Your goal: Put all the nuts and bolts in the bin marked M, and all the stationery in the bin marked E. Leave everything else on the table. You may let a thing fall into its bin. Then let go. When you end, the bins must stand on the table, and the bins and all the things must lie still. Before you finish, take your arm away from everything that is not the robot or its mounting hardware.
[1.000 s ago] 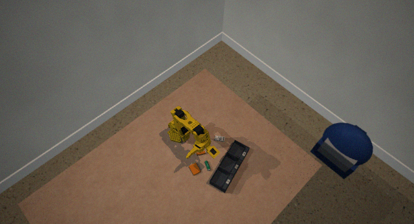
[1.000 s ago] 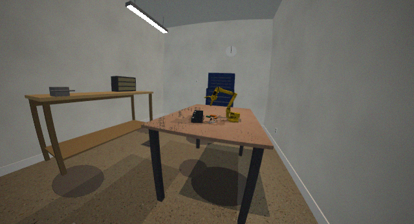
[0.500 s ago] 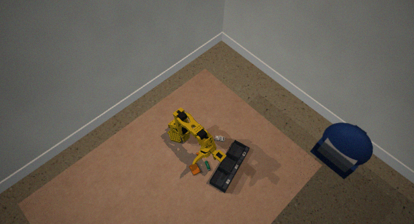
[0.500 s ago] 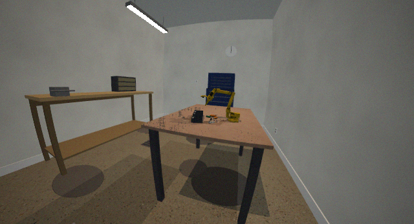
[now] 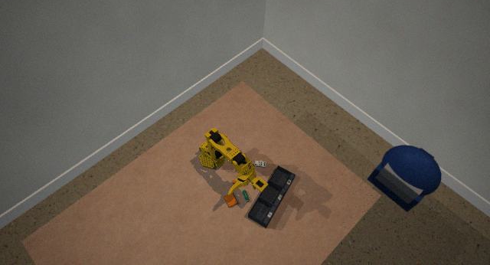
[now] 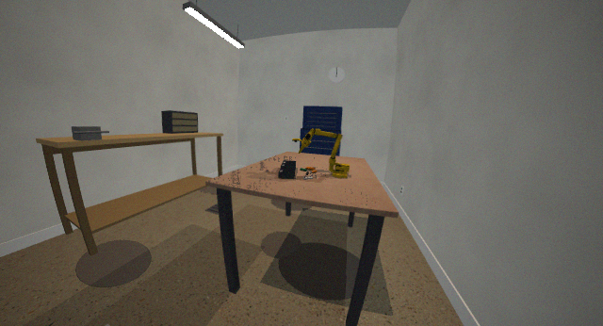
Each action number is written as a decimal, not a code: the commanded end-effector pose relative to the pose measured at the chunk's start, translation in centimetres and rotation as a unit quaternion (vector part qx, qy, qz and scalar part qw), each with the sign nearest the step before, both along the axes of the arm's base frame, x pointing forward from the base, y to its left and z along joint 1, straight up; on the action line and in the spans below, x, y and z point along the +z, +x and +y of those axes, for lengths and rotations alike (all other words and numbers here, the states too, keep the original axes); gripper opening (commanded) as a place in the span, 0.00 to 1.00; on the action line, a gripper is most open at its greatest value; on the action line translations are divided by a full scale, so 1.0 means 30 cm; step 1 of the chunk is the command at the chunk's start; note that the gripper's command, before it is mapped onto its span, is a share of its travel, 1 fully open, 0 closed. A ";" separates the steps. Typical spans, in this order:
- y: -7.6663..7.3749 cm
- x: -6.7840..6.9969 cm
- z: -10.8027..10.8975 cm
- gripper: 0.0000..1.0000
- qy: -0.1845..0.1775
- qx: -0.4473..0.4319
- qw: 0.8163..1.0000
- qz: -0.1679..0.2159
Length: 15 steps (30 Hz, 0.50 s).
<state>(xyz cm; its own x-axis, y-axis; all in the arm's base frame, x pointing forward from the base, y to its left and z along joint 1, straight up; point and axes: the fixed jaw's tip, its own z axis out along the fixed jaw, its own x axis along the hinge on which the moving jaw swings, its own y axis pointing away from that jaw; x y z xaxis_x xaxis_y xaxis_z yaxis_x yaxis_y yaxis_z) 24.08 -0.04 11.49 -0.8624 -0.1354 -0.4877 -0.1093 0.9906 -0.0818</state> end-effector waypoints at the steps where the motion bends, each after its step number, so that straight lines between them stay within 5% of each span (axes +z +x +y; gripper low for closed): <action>1: 0.021 0.037 0.007 1.00 -0.002 0.008 1.000 -0.030; 15: 0.044 0.054 0.006 1.00 -0.007 0.014 0.999 -0.048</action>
<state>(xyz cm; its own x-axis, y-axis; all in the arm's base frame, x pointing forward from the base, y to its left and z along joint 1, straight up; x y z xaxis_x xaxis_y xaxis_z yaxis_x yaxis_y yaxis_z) 24.79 -0.07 11.95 -0.8430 -0.1507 -0.5164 -0.1188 0.9884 -0.0944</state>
